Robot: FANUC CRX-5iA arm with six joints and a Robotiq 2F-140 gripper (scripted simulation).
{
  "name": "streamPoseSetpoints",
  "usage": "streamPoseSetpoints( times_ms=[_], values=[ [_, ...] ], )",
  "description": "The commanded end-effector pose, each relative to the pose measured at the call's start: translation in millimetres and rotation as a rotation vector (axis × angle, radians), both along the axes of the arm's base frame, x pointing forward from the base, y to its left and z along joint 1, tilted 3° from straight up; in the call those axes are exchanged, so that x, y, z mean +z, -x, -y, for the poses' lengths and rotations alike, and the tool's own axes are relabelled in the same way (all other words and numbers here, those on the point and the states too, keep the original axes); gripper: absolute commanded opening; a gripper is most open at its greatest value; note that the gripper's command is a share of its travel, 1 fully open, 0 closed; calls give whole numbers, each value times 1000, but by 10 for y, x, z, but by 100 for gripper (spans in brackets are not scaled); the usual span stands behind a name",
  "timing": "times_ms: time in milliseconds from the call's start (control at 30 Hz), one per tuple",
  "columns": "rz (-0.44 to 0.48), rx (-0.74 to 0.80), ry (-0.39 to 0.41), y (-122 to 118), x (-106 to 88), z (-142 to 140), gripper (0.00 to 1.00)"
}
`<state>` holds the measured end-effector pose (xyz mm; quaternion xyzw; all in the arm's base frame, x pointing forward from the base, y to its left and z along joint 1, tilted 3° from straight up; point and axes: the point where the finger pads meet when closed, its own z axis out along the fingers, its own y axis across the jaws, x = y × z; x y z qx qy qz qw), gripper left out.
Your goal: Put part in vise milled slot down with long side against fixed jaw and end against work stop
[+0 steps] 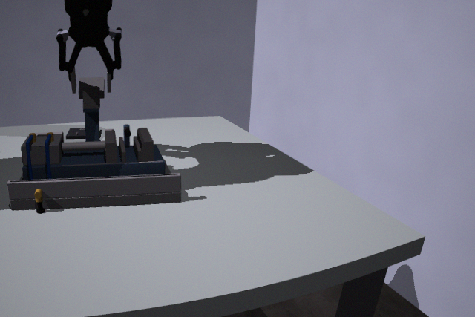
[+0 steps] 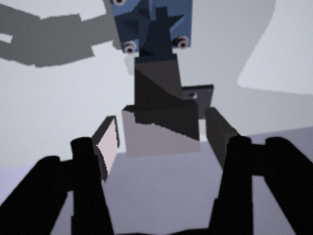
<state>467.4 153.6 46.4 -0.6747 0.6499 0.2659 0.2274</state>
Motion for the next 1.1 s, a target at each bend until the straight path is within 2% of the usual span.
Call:
streamPoseSetpoints(
  times_ms=[0,433,1067],
  values=[
    [-1,0,-12,-1,-2,3,51],
    [-3,-2,-59,-1,-10,12,51],
    [-4,-3,-87,-1,-15,17,51]
  ],
)
